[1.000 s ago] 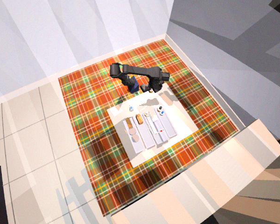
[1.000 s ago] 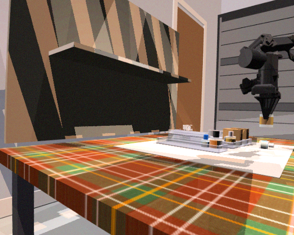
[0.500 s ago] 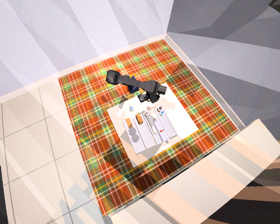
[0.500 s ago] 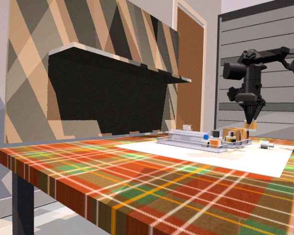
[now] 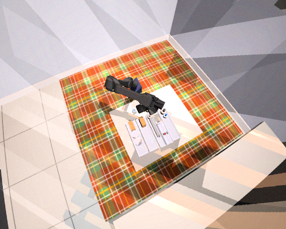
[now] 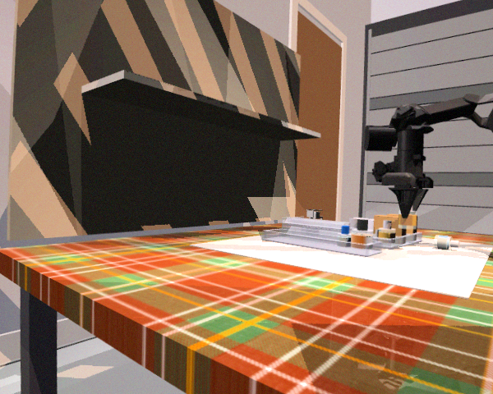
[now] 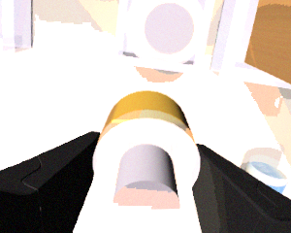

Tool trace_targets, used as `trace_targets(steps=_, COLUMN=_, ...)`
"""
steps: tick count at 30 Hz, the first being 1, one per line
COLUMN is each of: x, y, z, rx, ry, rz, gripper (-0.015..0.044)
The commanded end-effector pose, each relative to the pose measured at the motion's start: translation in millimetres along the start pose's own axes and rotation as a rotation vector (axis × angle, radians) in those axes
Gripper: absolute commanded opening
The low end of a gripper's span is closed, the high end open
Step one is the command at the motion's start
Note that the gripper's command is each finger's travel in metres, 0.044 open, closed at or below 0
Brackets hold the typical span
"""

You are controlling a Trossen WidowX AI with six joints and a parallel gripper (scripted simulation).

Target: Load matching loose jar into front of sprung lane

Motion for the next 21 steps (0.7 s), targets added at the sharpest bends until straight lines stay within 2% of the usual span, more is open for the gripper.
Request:
trace_targets(steps=1, x=-1, y=-3, z=-2, rx=0.002, ry=-0.010, rz=0.004, gripper=0.0000)
trace_targets(steps=9, x=-23, y=-3, z=-2, rx=0.002, ry=-0.010, rz=0.005, gripper=0.0000)
trace_targets(steps=21, x=-24, y=-4, z=-4, rx=0.001, ry=-0.010, rz=0.005, gripper=0.0000)
Point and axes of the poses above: the point midway between the two fingers, 35 mm back from their tips, its own x axis back along the fingers, its own y axis across the jaws, z = x × y, the point moved 5 cm from there along x, back along the fingers, and after that the axes turned 10 degrees about x, right-handed, at the moved point
